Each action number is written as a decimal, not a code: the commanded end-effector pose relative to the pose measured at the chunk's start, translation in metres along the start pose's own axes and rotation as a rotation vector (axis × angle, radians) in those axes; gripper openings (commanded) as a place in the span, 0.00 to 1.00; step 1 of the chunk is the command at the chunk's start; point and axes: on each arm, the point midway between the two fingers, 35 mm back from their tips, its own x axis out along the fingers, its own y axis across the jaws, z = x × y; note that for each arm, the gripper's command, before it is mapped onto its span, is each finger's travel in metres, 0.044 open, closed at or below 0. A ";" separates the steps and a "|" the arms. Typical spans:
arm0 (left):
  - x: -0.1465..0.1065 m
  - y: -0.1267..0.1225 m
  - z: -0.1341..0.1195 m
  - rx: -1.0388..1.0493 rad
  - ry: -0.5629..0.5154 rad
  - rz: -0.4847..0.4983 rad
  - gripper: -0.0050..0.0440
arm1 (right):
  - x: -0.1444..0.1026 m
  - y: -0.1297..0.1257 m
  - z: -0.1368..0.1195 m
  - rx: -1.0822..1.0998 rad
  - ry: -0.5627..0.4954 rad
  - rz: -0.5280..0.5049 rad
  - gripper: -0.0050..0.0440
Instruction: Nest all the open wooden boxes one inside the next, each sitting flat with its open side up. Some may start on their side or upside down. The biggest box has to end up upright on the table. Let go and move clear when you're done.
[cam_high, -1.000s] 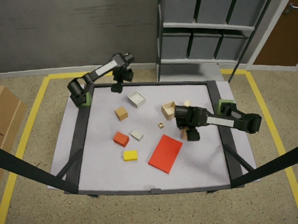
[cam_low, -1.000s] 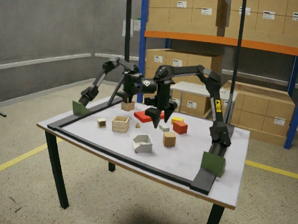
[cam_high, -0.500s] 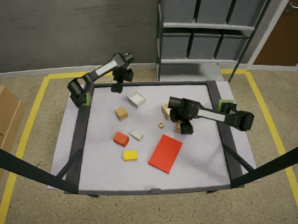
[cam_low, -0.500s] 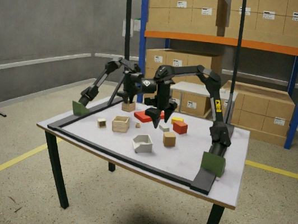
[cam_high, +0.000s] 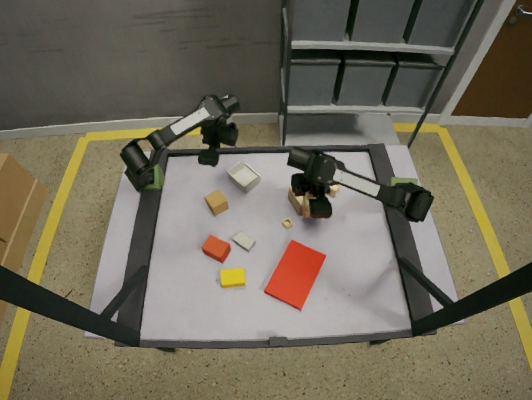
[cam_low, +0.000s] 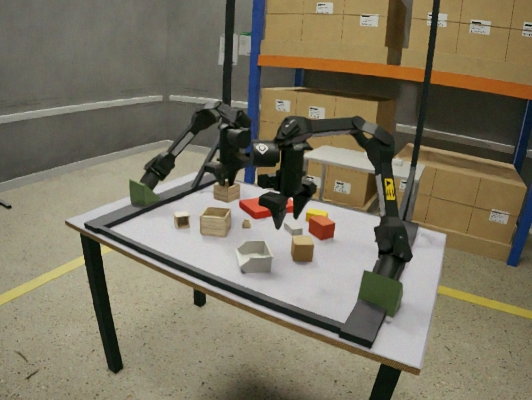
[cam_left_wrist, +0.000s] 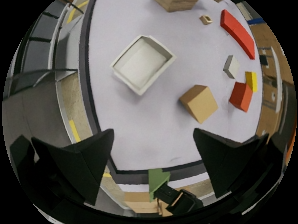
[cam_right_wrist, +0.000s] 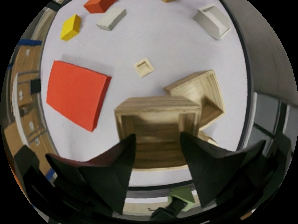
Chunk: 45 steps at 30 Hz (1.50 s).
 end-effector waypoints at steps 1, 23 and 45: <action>-0.004 -0.001 0.002 0.010 -0.011 0.012 0.92 | -0.006 -0.012 0.009 -0.016 -0.006 -0.005 0.68; -0.003 -0.003 0.001 0.008 -0.005 0.023 0.92 | -0.021 -0.081 0.022 -0.036 0.016 0.019 0.68; 0.011 -0.044 0.044 -0.100 -0.232 0.626 0.92 | -0.021 -0.081 0.022 -0.036 0.016 0.019 0.68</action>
